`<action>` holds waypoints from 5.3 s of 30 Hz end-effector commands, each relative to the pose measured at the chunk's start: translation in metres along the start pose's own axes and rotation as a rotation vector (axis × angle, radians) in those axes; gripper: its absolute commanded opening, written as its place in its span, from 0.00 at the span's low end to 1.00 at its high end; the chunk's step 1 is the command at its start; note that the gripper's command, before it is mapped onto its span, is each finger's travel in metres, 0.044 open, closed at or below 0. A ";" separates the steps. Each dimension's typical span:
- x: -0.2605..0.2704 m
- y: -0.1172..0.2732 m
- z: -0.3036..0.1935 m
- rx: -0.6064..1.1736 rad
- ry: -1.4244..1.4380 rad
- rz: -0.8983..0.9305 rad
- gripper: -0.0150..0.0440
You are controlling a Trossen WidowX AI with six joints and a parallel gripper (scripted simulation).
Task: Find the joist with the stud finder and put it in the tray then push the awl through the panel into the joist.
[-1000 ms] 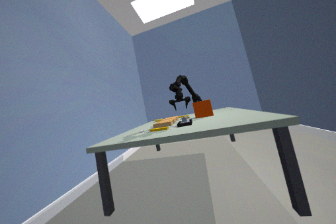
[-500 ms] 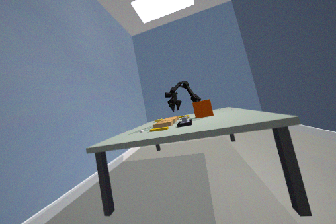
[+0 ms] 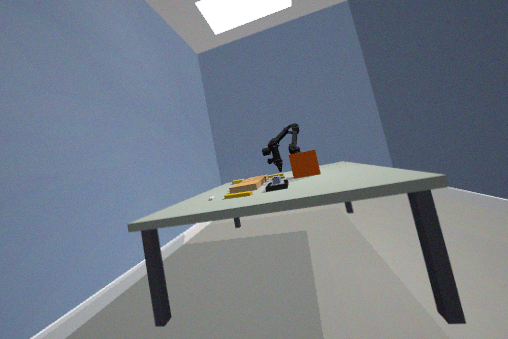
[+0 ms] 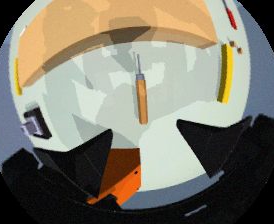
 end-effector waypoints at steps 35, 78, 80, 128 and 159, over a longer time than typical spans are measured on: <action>-0.002 -0.048 -0.004 0.012 -0.029 -0.010 1.00; 0.002 0.007 0.004 0.000 -0.025 0.017 0.25; 0.003 0.016 0.004 0.001 -0.025 0.017 0.25; -0.021 0.081 0.017 0.213 -1.420 1.265 0.25; -0.053 0.099 0.071 0.469 -1.449 1.578 0.25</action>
Point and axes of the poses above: the point midway between the two fingers, 35 mm back from their tips, its own y axis back along the fingers, its own x axis across the jaws, z = x × y, the point moved 7 cm from there along y, back along the fingers, and after that the axes turned 10 degrees about y, right-handed, at the moved point
